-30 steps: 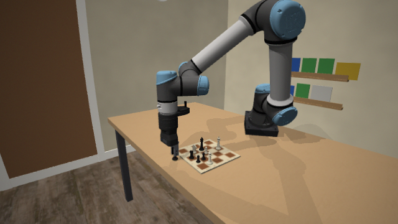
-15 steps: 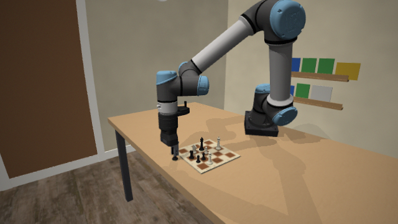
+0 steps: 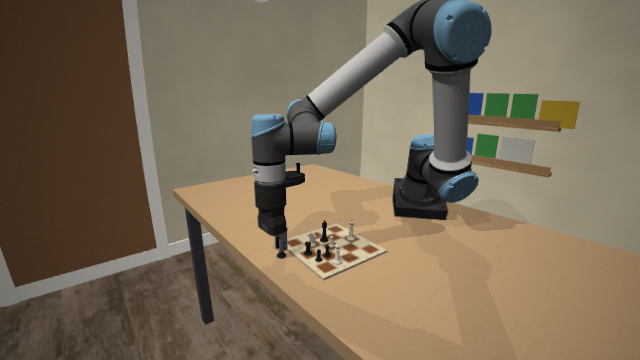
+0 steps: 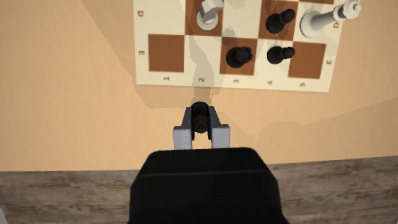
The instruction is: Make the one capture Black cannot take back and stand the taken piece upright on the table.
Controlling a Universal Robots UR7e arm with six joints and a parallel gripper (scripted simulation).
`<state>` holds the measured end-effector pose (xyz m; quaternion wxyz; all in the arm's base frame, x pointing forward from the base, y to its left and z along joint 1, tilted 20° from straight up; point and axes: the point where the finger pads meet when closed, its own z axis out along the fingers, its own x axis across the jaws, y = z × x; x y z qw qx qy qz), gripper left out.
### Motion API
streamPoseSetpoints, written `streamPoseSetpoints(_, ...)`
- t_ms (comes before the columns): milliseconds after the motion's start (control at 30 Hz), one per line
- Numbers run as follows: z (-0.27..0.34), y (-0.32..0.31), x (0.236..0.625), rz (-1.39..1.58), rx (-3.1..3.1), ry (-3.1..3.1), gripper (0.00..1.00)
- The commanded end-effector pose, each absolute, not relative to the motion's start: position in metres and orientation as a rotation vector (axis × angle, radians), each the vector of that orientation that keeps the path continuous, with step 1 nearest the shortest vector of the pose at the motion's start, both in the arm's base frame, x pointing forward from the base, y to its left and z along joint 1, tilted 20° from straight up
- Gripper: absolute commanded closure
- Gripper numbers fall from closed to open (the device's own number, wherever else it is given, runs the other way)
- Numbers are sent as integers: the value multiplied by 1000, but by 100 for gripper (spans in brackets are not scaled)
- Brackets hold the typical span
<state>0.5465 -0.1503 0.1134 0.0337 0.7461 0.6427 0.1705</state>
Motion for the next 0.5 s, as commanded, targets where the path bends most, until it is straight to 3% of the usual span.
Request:
streamPoseSetpoints(0, 113, -150, 547, 525, 2294, 1976, 100)
streamPoseSetpoints(467, 111, -150, 548, 525, 2294, 1976, 100)
